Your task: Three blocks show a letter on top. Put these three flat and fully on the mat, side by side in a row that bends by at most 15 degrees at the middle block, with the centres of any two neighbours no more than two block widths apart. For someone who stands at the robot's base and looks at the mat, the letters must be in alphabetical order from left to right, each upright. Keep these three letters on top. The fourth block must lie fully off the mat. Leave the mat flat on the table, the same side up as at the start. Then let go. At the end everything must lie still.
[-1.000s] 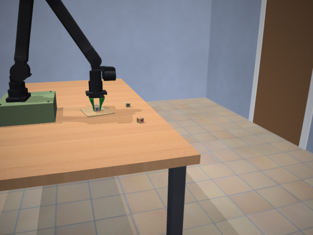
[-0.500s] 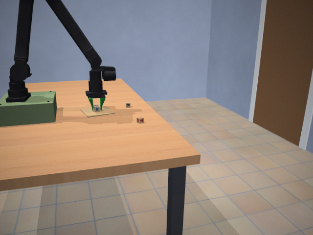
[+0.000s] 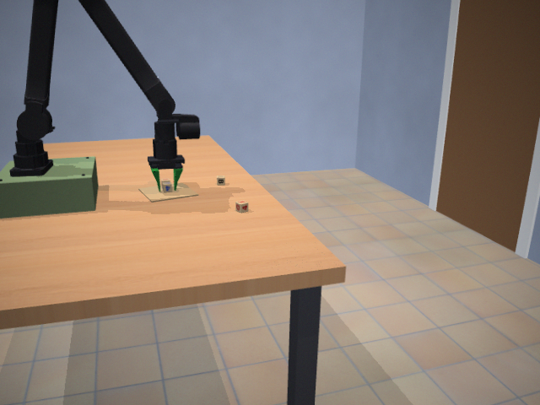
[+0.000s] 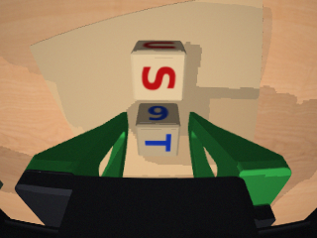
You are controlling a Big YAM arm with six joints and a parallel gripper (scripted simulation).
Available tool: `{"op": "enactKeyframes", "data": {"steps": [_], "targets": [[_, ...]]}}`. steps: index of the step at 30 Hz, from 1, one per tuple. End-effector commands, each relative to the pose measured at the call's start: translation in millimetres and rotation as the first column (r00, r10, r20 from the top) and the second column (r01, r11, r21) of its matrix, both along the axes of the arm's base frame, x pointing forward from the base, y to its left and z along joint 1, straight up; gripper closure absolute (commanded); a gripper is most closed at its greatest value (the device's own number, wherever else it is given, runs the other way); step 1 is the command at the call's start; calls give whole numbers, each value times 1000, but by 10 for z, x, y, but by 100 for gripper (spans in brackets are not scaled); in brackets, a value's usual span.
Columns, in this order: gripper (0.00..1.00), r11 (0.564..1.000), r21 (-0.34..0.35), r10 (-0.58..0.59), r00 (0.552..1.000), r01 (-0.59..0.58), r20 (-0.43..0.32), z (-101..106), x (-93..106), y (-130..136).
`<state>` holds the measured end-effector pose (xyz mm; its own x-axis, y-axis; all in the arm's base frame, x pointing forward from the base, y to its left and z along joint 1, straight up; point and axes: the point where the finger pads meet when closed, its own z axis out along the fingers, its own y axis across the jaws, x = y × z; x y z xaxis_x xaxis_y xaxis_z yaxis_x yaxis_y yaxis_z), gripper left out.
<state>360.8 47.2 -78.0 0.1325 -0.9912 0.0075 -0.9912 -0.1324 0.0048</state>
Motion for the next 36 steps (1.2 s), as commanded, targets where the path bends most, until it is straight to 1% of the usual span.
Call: {"op": "enactKeyframes", "data": {"steps": [1,5,9,19,34,36], "targets": [[55,1000,13,0,998,0,59,87,295,8],[55,1000,13,0,998,0,63,107,304,9],[55,1000,15,0,997,-1,75,192,323,12],[55,1000,14,0,998,-1,66,279,296,10],[55,1000,14,0,998,-1,69,510,298,17],[55,1000,14,0,998,-1,69,510,298,17]]}}
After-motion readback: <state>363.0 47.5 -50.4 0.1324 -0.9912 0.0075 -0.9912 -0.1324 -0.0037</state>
